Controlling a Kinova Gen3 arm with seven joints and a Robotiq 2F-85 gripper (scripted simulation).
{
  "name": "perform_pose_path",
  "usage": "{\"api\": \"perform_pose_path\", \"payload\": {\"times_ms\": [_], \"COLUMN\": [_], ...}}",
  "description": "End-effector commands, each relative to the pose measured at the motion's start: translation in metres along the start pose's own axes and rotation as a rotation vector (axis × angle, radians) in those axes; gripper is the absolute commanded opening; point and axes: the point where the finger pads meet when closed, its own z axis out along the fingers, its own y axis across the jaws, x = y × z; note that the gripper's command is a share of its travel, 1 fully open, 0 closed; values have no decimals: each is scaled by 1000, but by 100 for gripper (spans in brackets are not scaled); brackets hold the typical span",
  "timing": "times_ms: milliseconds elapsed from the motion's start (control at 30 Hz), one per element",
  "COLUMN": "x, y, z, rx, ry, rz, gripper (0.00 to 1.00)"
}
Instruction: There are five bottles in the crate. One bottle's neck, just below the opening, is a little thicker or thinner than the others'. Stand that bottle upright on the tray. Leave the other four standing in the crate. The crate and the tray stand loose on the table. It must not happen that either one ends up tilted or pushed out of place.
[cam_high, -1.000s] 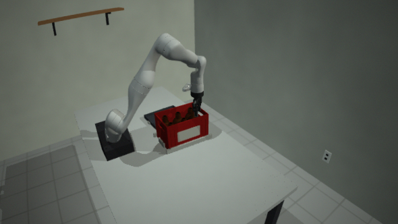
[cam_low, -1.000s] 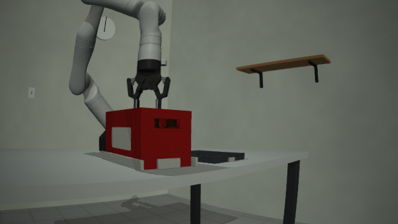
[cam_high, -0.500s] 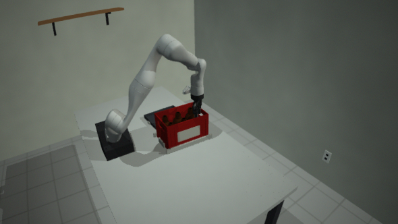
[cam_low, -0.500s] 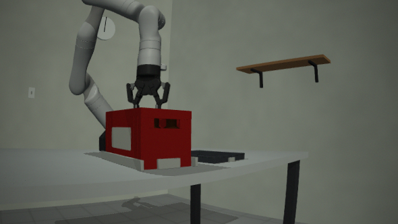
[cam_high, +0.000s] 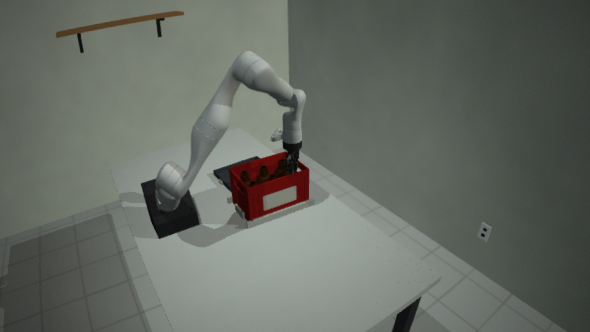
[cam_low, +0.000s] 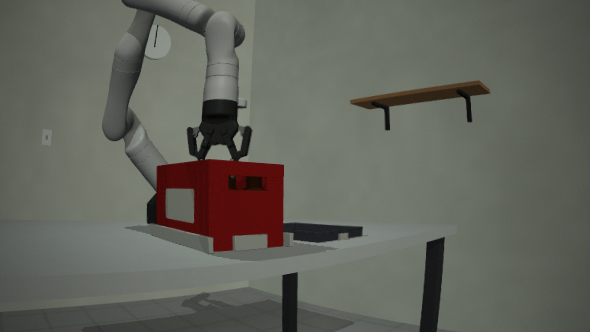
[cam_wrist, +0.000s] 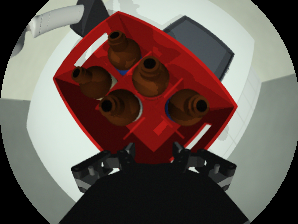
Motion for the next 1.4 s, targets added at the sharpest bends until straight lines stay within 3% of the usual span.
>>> {"api": "perform_pose_path", "payload": {"times_ms": [0, 1233, 1267, 1367], "x": [0, 0, 0, 0], "y": [0, 0, 0, 0], "z": [0, 0, 0, 0], "rx": [-1, -1, -1, -1], "ry": [-1, -1, -1, -1], "rz": [0, 0, 0, 0], "gripper": [64, 64, 0, 0]}}
